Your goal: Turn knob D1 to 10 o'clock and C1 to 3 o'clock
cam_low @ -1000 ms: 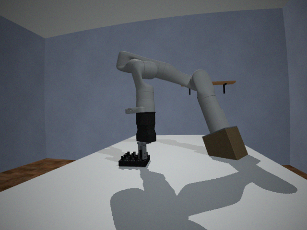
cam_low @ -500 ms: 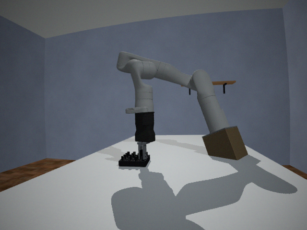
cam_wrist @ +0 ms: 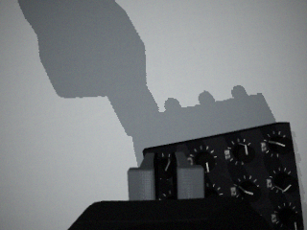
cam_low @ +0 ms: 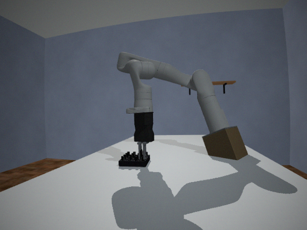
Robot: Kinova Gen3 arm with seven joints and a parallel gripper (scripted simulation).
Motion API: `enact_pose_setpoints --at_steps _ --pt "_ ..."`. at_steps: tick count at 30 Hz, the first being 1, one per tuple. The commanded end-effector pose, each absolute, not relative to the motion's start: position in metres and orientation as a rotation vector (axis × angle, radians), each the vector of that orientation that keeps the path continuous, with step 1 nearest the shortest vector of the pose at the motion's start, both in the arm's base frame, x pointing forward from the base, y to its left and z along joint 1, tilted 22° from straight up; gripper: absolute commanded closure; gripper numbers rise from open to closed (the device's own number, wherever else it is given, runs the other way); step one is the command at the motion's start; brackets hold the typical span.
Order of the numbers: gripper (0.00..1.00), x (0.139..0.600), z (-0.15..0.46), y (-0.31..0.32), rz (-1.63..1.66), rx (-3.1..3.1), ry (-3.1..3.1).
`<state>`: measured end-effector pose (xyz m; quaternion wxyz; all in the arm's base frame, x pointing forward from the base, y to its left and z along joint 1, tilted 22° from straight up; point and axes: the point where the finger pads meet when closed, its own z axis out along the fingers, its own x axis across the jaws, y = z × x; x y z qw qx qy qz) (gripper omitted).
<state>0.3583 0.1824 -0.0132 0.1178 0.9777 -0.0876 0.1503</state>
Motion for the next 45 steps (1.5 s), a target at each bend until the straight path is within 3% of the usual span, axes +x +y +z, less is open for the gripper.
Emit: enact_pose_setpoints --at_steps 1,43,44,45 --pt "0.7 0.3591 -0.0123 0.1826 0.44 2.861 -0.238" --pt "0.7 0.3591 -0.0123 0.1826 0.422 2.858 -0.109" --pt "0.54 0.3591 -0.0123 0.1826 0.422 2.858 -0.109" --pt "0.54 0.3591 -0.0123 0.1826 0.422 2.858 -0.109"
